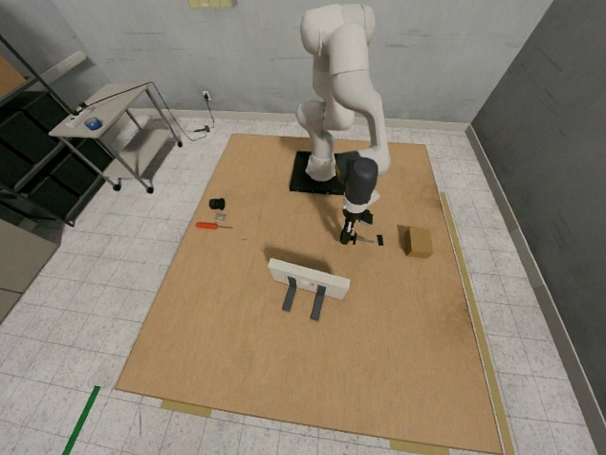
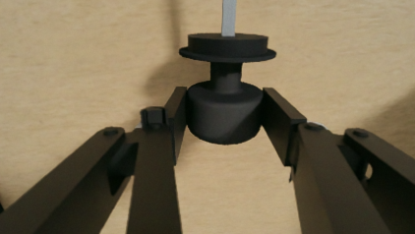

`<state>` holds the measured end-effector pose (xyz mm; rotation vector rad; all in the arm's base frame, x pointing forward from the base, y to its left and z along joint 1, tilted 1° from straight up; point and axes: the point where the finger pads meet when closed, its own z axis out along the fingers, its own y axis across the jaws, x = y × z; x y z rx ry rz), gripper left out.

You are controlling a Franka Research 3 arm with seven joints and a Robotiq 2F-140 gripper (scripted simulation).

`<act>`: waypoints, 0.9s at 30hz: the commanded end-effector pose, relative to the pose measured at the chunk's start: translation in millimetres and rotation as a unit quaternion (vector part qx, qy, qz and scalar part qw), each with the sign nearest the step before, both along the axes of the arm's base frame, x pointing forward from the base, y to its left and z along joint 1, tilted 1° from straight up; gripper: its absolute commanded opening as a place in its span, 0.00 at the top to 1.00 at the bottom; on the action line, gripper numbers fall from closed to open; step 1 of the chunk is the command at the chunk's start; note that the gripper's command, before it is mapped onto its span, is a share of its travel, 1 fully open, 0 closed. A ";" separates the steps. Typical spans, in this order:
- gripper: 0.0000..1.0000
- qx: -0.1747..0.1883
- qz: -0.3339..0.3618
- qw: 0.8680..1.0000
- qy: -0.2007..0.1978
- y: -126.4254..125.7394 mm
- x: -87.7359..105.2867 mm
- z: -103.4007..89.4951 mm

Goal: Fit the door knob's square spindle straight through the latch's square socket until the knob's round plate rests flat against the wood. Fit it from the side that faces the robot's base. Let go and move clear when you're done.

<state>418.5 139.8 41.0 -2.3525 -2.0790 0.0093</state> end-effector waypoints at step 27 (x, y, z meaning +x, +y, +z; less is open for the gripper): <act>0.58 0.000 0.007 1.000 0.003 0.4 -1.0 42.0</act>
